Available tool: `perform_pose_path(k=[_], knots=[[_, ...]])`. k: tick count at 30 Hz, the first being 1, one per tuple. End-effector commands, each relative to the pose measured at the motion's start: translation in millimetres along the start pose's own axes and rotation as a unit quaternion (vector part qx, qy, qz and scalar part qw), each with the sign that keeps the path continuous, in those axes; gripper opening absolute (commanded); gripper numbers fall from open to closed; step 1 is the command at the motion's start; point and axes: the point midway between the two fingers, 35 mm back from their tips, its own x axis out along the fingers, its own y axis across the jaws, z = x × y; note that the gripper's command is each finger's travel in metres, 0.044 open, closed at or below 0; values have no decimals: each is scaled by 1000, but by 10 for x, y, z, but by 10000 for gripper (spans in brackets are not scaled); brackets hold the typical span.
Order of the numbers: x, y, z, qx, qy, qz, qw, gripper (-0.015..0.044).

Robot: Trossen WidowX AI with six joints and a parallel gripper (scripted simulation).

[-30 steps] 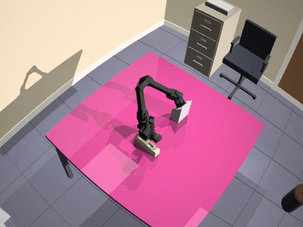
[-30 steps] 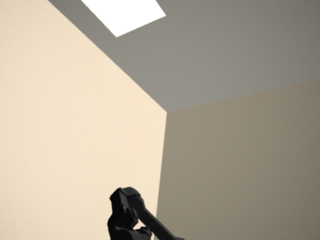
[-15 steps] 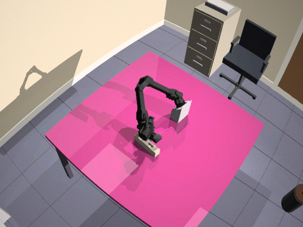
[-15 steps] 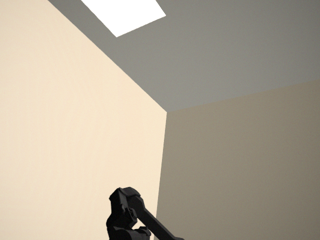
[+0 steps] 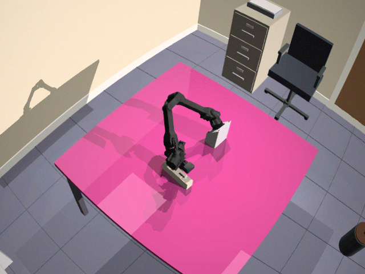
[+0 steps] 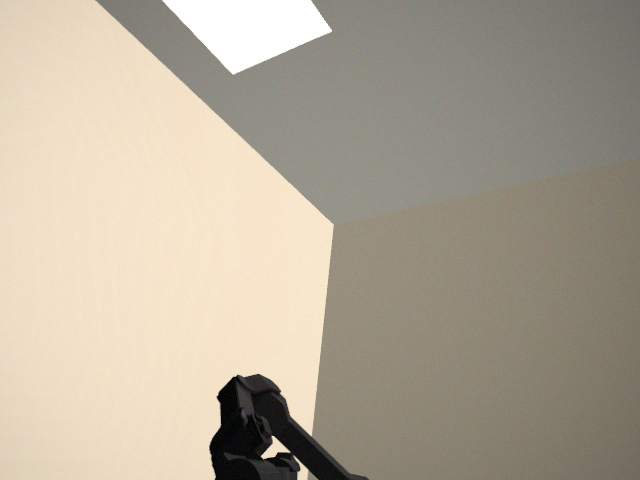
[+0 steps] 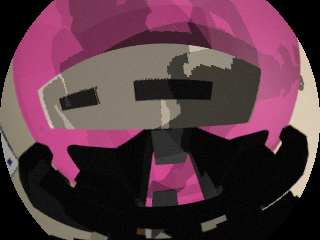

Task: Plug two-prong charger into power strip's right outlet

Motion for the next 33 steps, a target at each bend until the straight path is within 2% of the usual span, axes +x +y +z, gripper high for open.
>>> perform_pose_path(k=[1,33], knots=[[4,-8,101,12,-10,0,1000,0],[15,-8,62,12,-10,0,1000,0]])
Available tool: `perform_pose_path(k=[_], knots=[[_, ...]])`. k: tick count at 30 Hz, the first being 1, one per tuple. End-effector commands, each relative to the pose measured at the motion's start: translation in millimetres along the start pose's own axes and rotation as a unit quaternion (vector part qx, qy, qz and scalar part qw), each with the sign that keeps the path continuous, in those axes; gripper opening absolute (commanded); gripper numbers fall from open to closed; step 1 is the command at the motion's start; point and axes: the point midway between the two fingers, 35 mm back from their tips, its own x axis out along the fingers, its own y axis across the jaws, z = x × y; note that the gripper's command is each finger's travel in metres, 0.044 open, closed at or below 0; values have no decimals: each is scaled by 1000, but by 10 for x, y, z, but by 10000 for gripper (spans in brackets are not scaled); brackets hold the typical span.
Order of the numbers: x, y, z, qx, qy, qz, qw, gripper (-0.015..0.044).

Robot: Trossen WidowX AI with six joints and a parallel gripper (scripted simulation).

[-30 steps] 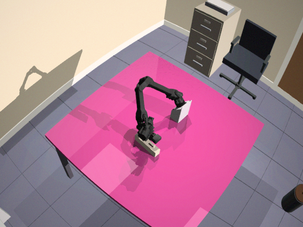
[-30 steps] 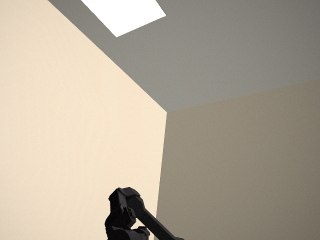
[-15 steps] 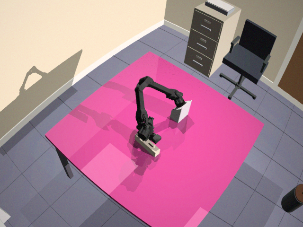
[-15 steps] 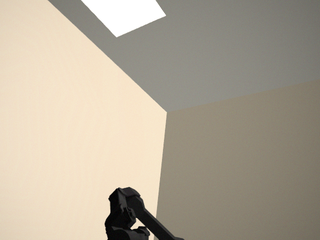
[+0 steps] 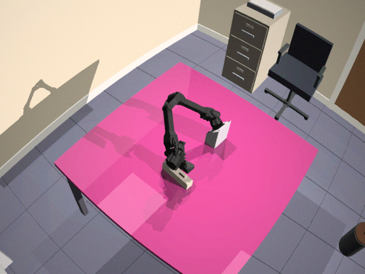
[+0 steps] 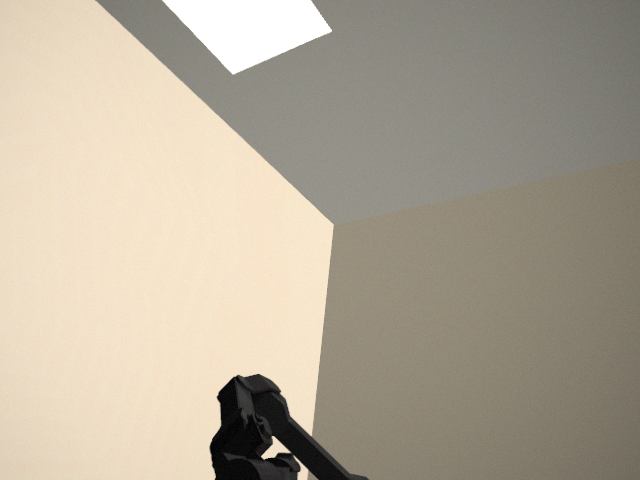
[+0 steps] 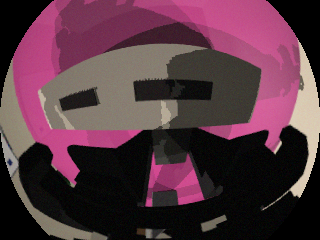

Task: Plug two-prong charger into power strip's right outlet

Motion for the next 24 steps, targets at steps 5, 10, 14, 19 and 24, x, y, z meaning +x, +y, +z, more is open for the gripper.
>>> perform_pose_path(k=[5,10,14,19,24], knots=[[3,-13,59,11,-10,0,1000,0],[-2,-13,55,11,-10,0,1000,0],[-6,-13,51,11,-10,0,1000,0],[-11,-12,47,11,-10,0,1000,0],[-17,-12,43,11,-10,0,1000,0]])
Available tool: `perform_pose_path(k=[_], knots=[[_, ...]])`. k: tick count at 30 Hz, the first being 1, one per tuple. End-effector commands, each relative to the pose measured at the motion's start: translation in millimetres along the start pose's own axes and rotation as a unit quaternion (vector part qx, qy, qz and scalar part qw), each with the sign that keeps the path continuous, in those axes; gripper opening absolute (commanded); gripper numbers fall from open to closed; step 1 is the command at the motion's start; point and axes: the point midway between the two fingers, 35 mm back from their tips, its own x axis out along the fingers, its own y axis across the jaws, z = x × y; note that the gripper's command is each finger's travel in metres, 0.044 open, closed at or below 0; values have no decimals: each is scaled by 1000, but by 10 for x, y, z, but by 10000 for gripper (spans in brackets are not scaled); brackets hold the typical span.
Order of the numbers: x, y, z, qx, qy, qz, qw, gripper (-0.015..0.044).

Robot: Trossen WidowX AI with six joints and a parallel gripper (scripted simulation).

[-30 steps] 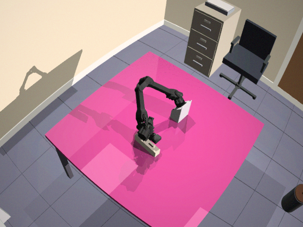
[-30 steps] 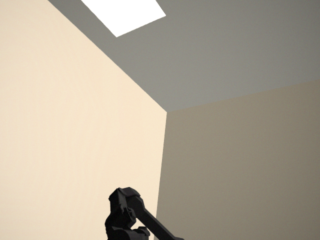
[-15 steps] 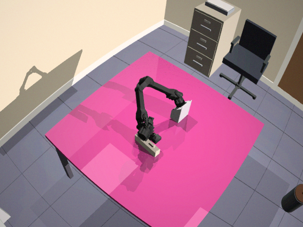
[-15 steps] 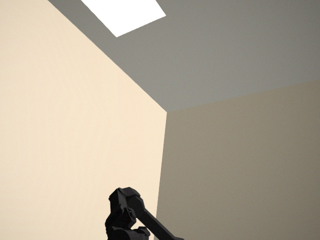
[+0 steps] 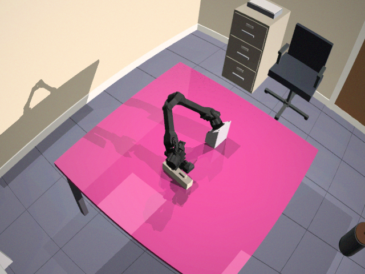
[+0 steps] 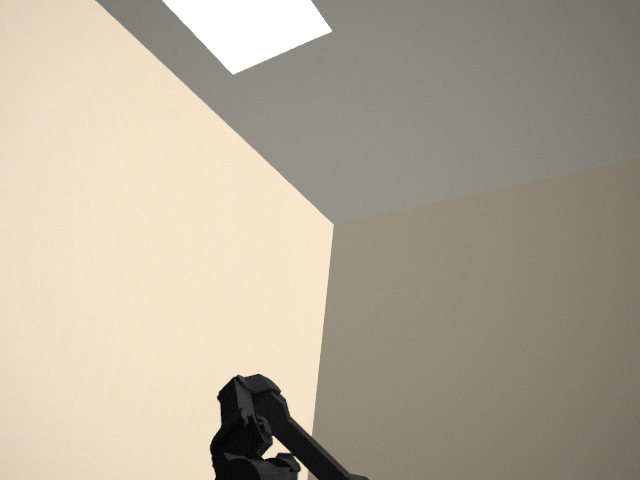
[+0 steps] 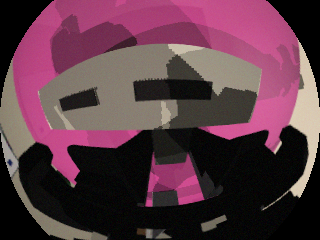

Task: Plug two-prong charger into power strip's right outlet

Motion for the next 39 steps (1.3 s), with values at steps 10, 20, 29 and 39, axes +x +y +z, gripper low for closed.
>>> perform_pose_path(k=[10,20,29,39], knots=[[-23,-7,45,9,-8,0,1000,0],[-35,-7,50,9,-8,0,1000,0],[-46,-8,55,9,-8,0,1000,0],[-55,-10,64,9,-8,0,1000,0]])
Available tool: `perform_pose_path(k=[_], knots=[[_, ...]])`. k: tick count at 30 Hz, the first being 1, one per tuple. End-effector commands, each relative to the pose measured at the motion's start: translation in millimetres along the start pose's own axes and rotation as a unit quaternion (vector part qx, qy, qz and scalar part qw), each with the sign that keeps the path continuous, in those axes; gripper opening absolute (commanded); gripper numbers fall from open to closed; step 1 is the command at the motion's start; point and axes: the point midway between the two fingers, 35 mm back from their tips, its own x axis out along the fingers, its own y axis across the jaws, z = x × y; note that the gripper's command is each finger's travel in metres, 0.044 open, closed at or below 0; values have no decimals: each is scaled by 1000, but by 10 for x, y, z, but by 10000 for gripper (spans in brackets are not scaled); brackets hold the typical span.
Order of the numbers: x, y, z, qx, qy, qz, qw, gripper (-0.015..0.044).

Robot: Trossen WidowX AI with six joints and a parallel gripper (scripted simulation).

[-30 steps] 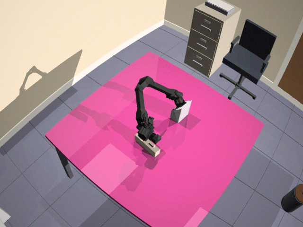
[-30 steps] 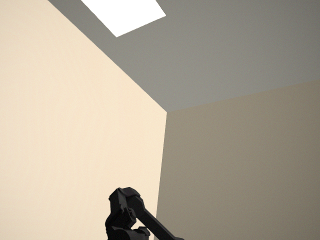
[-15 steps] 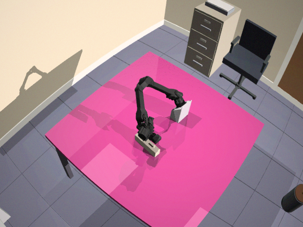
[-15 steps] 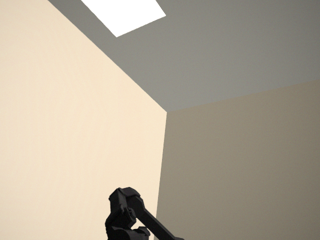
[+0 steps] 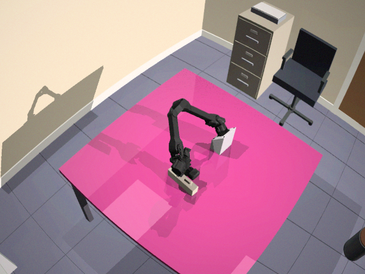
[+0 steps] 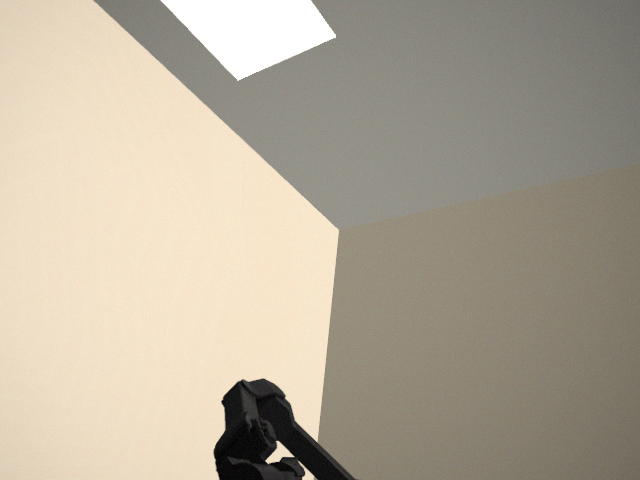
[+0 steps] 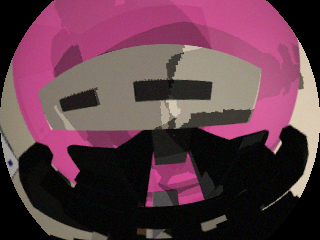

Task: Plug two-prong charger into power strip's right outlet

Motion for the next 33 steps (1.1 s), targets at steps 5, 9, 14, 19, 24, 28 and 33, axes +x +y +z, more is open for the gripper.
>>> perform_pose_path(k=[5,9,14,19,24,28,33], knots=[[-41,-3,63,6,-9,0,1000,0],[-37,-4,66,6,-9,0,1000,0],[-31,-5,68,6,-9,0,1000,0],[-25,-5,70,6,-9,0,1000,0],[0,1,0,-1,1,0,1000,0],[0,1,0,-1,1,0,1000,0],[0,1,0,-1,1,0,1000,26]])
